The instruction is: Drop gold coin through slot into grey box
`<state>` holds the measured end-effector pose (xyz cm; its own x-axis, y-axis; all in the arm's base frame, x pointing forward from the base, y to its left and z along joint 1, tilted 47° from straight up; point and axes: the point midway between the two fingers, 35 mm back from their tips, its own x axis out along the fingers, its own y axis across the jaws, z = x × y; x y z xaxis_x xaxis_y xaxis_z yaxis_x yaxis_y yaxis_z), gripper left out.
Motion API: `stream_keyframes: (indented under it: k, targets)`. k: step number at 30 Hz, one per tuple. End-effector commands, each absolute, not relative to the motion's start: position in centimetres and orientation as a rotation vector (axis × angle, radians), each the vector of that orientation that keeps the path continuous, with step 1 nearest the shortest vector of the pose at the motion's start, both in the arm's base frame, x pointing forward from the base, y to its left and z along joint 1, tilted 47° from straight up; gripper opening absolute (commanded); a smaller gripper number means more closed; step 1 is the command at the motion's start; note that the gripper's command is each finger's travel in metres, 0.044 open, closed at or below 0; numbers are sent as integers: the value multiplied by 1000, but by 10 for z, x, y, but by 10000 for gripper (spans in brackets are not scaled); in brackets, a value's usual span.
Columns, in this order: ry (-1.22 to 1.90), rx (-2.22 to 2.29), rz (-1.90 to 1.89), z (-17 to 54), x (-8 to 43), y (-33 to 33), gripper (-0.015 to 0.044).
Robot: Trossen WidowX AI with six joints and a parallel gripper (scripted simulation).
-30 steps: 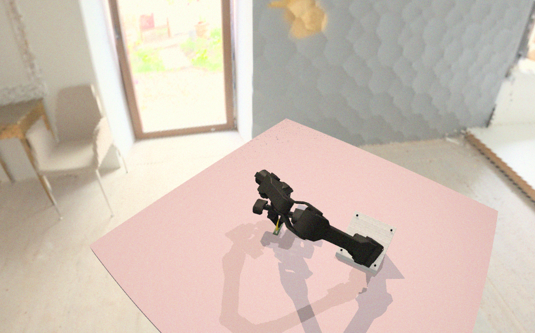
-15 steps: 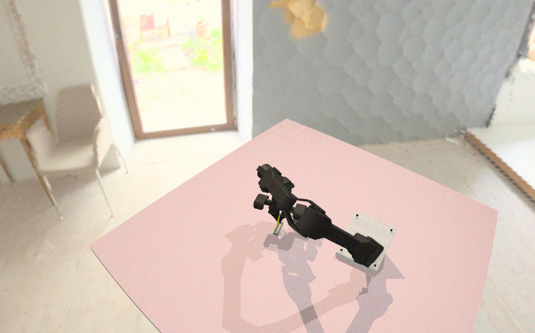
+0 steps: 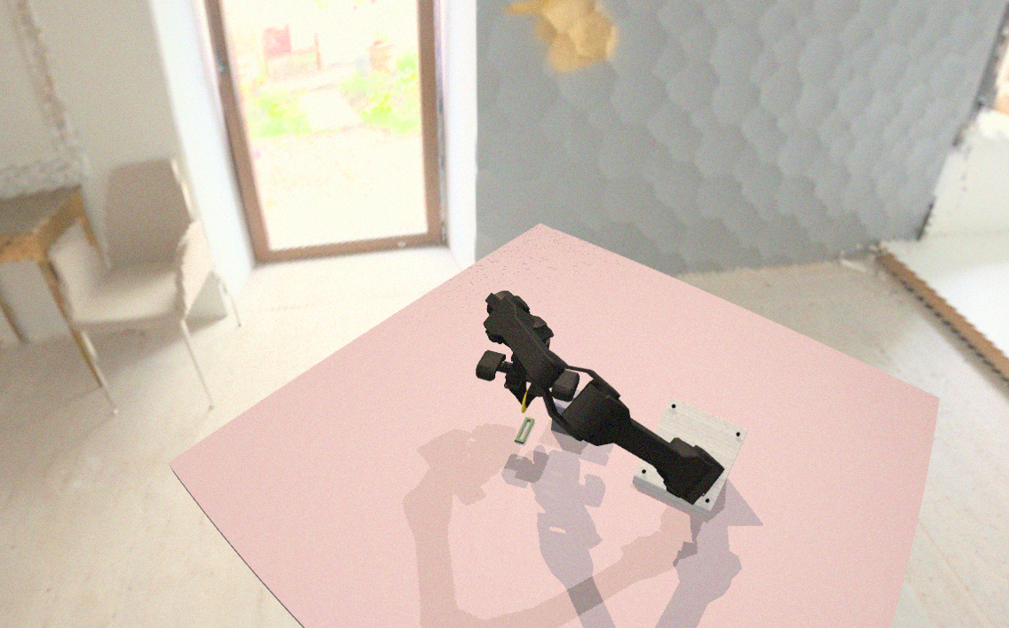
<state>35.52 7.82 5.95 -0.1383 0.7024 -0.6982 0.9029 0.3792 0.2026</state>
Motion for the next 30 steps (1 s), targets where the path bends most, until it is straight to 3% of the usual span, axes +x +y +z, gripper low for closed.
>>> stream_keyframes:
  k: [1, 15, 30]
  targets:
    - [1905, 1381, -345, 66, 356, 72, 0]
    - [1916, 1370, -324, 87, 357, 55, 0]
    - [1829, 1022, 166, 87, 359, 56, 0]
